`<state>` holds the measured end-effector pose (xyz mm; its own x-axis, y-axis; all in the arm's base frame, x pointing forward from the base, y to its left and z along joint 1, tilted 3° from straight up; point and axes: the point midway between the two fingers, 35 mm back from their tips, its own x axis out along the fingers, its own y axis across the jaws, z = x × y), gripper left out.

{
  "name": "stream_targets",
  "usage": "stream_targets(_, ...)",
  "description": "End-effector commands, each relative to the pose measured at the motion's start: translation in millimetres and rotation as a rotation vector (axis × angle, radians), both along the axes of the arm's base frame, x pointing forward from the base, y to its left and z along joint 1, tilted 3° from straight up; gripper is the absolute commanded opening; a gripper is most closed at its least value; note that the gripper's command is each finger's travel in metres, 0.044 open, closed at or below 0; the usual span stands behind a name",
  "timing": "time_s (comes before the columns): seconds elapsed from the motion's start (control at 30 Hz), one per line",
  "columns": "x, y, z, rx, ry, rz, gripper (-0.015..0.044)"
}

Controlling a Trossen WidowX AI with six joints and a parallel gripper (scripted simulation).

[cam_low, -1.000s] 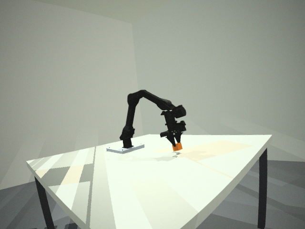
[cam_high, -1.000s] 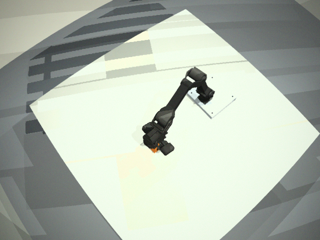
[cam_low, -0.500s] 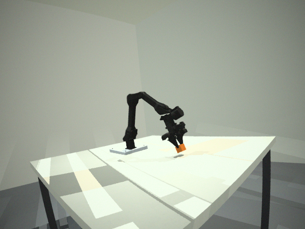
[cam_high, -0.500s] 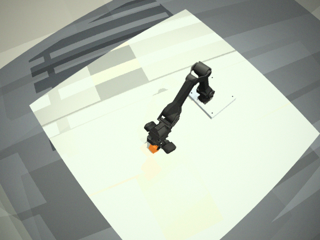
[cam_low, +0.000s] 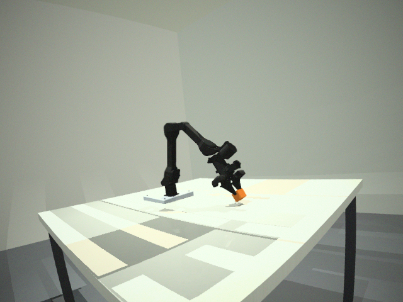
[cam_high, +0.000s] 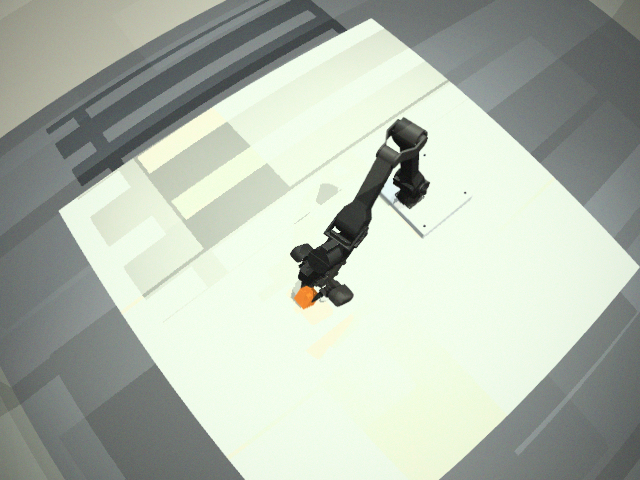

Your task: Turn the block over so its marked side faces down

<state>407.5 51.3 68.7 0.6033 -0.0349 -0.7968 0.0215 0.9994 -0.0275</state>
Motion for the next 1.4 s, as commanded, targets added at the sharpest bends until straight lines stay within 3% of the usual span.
stream_targets(0.0, 0.9, -0.2, -11.4, -0.01, -0.051, 0.006, 0.0)
stream_targets(0.8, -8.3, -2.7, -27.9, -0.018, -0.435, 0.014, 0.0)
stream_targets(1.37, -10.0, -2.8, -25.2, -0.018, -0.477, 0.014, 0.0)
